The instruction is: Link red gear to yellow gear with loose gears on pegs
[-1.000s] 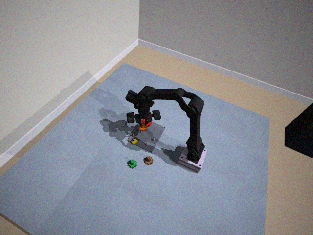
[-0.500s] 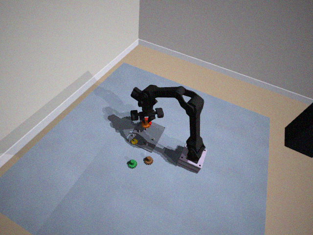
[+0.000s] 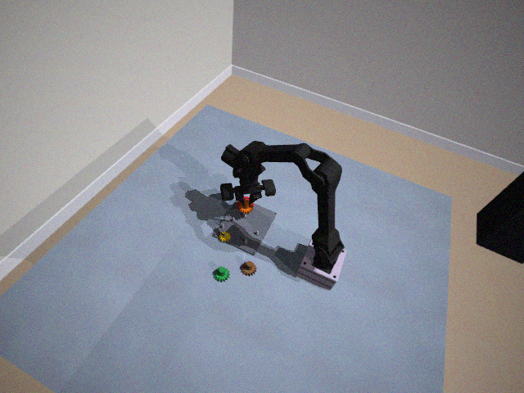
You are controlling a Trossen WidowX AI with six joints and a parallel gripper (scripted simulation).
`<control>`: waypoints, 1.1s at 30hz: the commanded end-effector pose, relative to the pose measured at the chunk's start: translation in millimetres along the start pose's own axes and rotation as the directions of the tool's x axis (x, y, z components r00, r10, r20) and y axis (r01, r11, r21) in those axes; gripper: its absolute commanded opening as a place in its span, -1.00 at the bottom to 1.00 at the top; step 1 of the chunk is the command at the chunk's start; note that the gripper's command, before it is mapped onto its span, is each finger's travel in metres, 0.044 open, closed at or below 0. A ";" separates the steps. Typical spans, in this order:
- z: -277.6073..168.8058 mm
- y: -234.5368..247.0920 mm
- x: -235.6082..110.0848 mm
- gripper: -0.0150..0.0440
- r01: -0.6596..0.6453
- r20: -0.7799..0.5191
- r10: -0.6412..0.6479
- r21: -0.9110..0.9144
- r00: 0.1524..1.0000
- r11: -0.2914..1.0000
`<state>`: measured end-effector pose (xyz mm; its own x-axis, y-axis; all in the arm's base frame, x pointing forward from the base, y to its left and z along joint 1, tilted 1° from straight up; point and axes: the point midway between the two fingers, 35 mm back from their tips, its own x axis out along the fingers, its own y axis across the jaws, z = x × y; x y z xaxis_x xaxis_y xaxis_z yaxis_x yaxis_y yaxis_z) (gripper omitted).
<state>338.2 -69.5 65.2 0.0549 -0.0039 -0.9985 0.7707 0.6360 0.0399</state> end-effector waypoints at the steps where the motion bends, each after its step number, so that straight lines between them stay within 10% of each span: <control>1: -0.5 -0.2 -0.4 -0.49 -0.001 -0.003 0.001 -0.005 1.000 1.000; 33: -0.4 -0.1 31.5 -0.49 -0.001 -0.004 0.001 -0.088 1.000 0.996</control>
<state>340.2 -70.2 40.8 0.0595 -0.0048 -0.9982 0.6814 0.7310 0.0371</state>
